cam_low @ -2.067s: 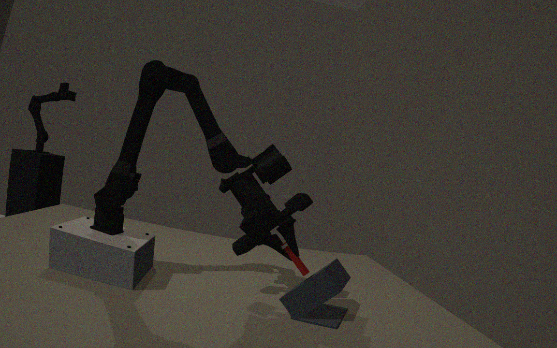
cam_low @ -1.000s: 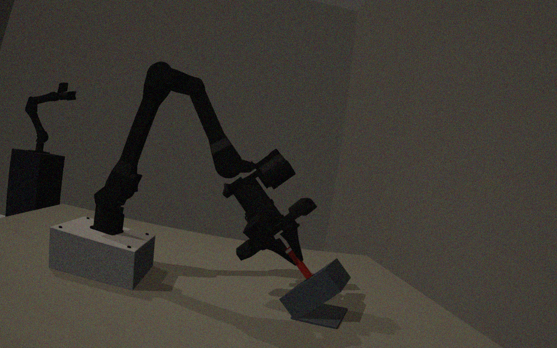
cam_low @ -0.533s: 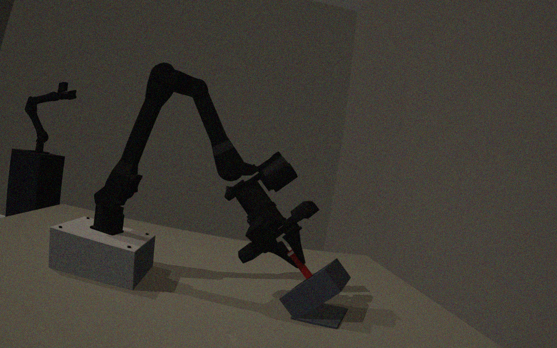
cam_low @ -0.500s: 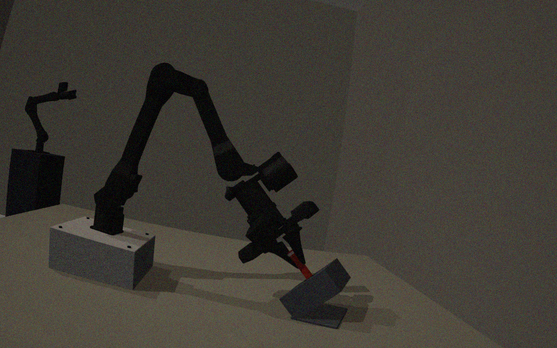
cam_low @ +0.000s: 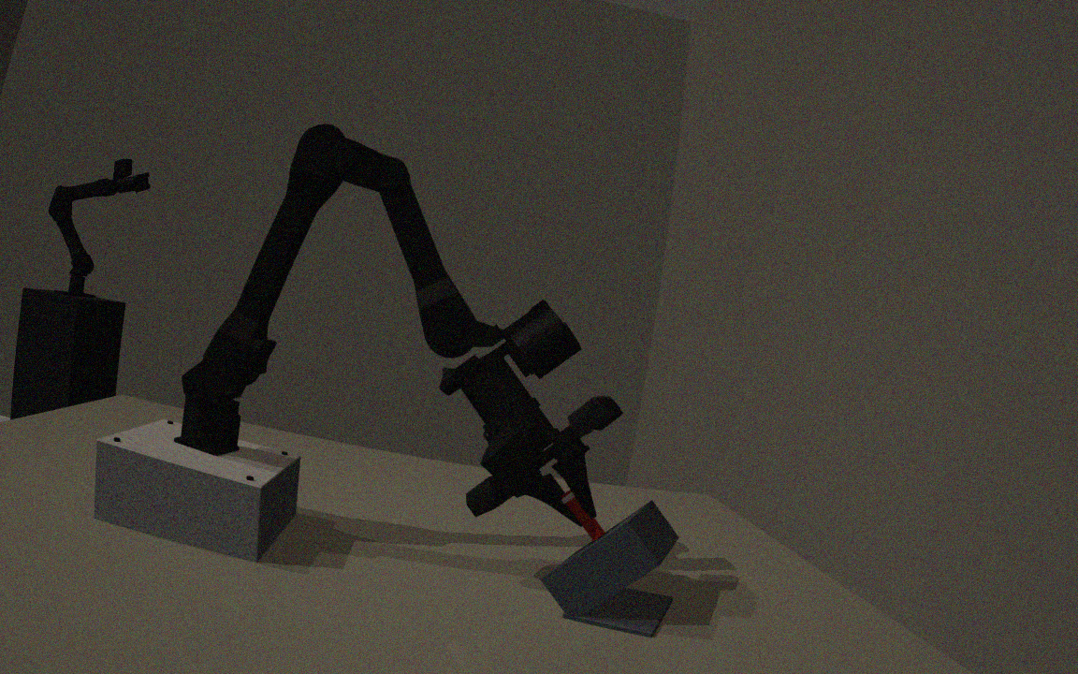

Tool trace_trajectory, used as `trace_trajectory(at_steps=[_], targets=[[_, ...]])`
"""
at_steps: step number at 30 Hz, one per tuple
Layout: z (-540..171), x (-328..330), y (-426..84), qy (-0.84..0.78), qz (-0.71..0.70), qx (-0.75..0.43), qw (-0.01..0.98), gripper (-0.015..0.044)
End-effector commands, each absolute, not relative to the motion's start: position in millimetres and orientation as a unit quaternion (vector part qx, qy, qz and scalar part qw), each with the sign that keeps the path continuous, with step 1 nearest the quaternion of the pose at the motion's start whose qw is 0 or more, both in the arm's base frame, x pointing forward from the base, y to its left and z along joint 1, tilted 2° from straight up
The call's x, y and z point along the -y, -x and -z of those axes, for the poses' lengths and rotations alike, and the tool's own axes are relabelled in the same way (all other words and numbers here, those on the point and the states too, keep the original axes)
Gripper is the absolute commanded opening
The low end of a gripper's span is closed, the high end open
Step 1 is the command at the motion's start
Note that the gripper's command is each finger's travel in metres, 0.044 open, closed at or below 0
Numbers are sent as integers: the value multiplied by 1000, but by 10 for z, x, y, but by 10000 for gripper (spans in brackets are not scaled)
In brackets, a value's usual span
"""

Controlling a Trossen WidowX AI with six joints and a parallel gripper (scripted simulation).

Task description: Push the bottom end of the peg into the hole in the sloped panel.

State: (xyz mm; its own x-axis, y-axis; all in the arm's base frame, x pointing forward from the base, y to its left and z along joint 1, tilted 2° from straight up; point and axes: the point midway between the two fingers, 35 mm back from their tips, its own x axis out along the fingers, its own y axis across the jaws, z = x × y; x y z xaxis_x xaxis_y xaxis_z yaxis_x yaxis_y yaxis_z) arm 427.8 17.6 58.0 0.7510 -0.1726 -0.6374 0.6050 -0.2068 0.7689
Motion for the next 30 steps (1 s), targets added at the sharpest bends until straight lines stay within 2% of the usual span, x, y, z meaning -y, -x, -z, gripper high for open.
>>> trace_trajectory(at_steps=[1, 22, 30], targets=[[-550, -179, -4300, -707, 318, -156, 612, 0], [-535, -169, -4314, -709, 318, -152, 611, 0], [-535, -169, -4314, -709, 318, -152, 611, 210]])
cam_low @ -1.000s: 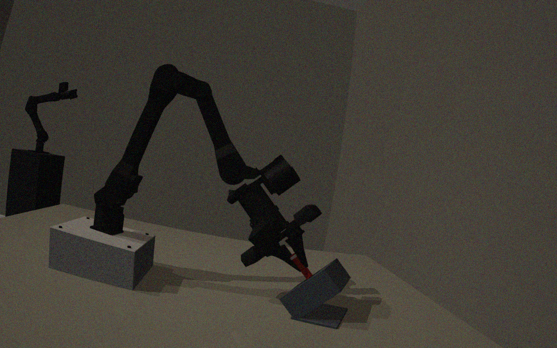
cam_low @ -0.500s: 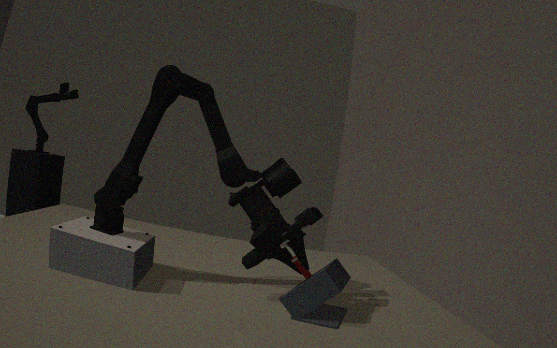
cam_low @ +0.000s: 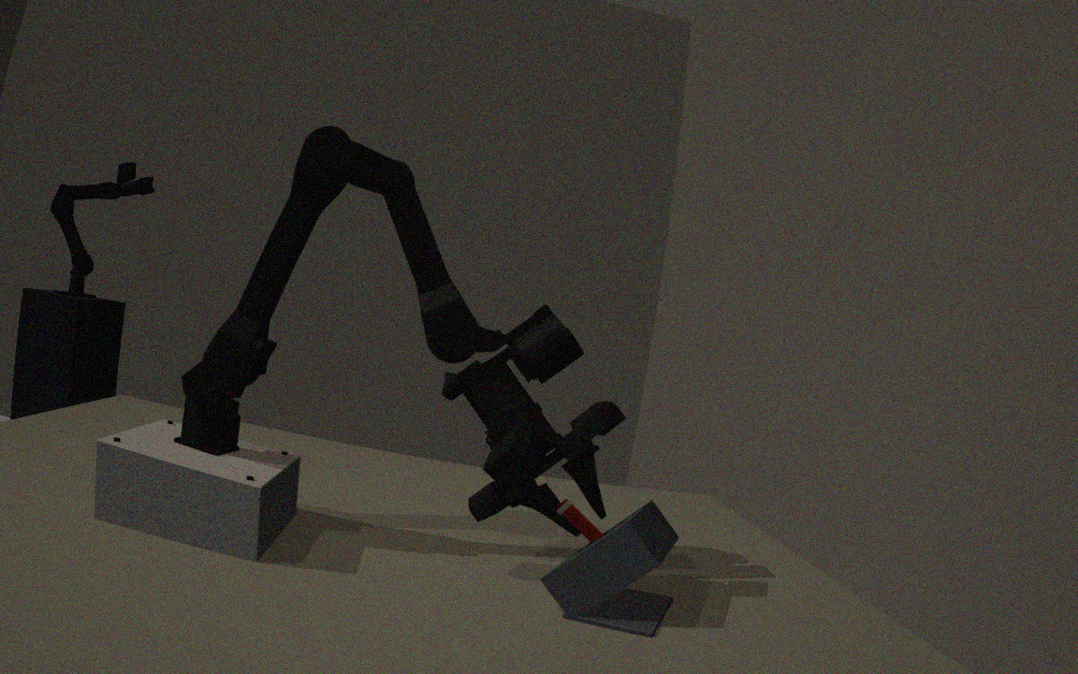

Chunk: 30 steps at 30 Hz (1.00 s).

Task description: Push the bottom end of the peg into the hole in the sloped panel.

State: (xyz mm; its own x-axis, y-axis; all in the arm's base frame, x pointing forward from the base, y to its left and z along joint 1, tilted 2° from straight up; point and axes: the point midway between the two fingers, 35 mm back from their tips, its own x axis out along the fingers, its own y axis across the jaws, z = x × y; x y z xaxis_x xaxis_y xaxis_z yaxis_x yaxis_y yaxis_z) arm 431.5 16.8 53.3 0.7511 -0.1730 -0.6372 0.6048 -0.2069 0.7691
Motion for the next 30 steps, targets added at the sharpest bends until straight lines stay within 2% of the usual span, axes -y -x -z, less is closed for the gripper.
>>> trace_trajectory(at_steps=[1, 9, 30], targets=[[-535, -169, -4314, -709, 318, -152, 611, 236], [-557, -176, -4296, -709, 318, -153, 611, 440], [-737, -237, -4128, -708, 318, -155, 611, 440]])
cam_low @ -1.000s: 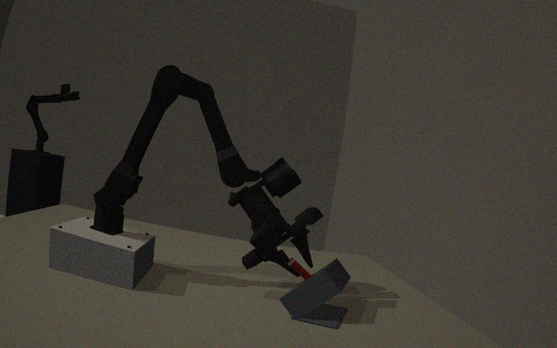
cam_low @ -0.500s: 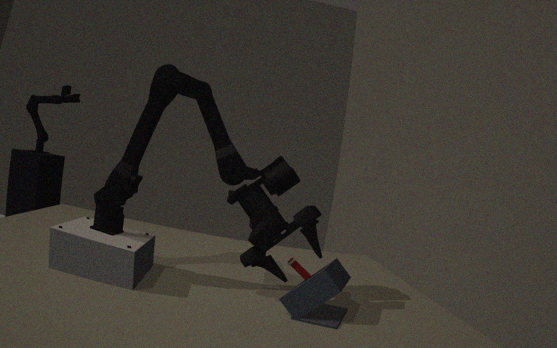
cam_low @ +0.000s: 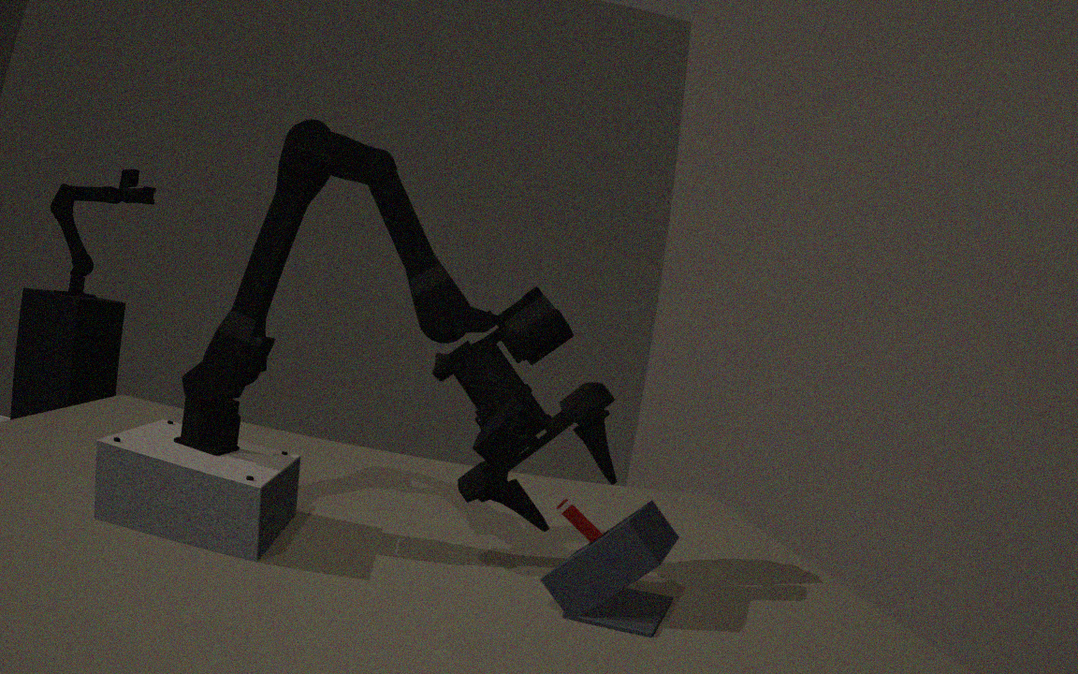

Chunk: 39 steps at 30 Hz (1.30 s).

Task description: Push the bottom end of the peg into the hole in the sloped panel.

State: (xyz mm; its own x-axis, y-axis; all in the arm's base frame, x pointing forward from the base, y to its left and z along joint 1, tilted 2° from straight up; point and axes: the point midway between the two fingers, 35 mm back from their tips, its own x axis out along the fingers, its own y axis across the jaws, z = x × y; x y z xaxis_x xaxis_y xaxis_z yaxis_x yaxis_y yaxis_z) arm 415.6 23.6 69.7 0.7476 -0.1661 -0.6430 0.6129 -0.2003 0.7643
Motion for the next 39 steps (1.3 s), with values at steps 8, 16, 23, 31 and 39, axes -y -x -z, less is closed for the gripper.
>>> trace_trajectory(at_steps=[8, 16, 23, 31, 39], targets=[[-805, -261, -4062, -708, 318, -156, 611, 440], [-871, -284, -3994, -707, 318, -157, 611, 440], [-928, -304, -3933, -707, 318, -157, 612, 440], [-991, -326, -3862, -707, 318, -158, 612, 440], [-1050, -347, -3791, -707, 318, -159, 612, 440]])
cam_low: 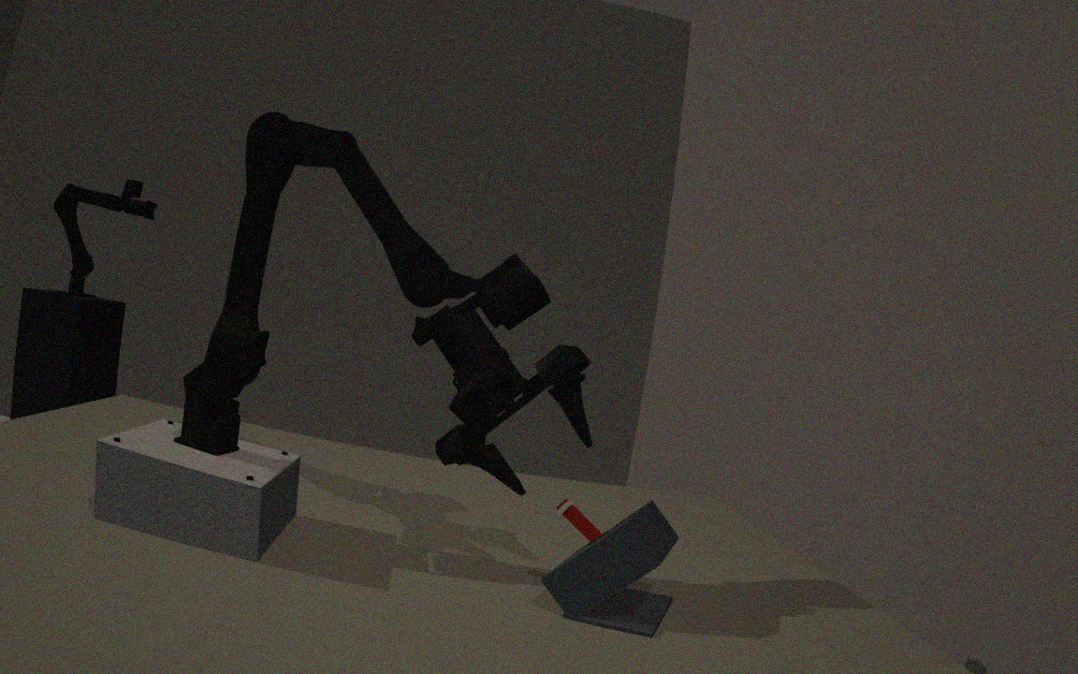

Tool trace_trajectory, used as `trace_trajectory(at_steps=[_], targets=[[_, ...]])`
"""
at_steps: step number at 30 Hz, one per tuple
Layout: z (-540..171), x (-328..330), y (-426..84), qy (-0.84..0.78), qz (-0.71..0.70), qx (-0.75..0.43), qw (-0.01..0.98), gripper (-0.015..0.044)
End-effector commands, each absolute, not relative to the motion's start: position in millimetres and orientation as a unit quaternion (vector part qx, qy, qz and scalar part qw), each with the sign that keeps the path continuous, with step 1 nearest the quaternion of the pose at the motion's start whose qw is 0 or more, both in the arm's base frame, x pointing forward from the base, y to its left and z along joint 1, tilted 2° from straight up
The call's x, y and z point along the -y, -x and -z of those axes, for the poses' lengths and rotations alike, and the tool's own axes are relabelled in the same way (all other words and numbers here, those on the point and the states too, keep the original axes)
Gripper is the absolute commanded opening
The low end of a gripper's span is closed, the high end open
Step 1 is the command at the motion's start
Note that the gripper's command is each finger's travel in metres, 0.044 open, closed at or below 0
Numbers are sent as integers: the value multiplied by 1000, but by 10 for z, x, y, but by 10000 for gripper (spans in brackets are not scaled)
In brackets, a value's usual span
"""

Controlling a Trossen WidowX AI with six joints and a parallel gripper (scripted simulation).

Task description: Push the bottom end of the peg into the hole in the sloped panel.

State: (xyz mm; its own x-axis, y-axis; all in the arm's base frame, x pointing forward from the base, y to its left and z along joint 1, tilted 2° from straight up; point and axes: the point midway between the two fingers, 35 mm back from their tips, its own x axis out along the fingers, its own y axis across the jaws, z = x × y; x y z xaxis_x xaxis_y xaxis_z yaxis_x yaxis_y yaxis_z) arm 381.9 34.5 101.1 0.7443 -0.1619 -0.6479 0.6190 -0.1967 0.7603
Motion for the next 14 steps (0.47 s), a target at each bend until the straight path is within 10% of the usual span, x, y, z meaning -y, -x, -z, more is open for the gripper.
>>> trace_trajectory(at_steps=[1, 14], targets=[[-1057, -350, -3782, -707, 318, -159, 612, 440], [-1135, -382, -3676, -706, 318, -160, 612, 440]])
